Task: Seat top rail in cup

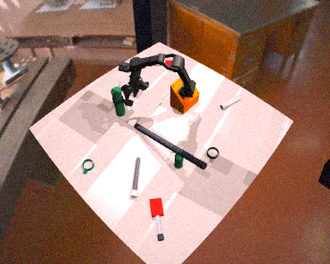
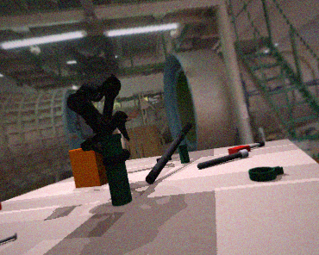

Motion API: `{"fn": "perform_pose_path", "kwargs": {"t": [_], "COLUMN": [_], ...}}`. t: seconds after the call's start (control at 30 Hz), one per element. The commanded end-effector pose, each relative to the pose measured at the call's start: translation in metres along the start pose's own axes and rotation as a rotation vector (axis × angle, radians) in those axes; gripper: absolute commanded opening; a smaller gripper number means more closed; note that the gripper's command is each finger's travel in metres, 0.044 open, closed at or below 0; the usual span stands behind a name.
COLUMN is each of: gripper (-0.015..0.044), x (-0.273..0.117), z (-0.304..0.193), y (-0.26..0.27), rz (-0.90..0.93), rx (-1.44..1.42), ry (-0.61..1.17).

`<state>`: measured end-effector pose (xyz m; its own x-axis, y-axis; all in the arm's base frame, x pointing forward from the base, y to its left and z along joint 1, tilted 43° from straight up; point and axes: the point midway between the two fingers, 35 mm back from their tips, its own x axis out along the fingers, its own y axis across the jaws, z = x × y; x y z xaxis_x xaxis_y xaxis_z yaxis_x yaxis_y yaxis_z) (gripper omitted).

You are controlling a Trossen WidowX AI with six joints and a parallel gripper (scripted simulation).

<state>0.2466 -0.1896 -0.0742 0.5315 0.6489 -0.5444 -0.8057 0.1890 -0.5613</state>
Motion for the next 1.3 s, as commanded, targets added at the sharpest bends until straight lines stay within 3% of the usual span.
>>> {"fn": "perform_pose_path", "kwargs": {"t": [0.0, 1.03, 1.27], "gripper": [0.0440, 0.0440, 0.0256], "x": [0.007, 0.057, 0.057], "z": [0.002, 0.005, 0.005], "y": [0.001, 0.001, 0.001], "rz": [-0.003, -0.008, -0.008], "rx": [0.009, 0.008, 0.008], "ry": [-0.006, -0.013, -0.013]}}
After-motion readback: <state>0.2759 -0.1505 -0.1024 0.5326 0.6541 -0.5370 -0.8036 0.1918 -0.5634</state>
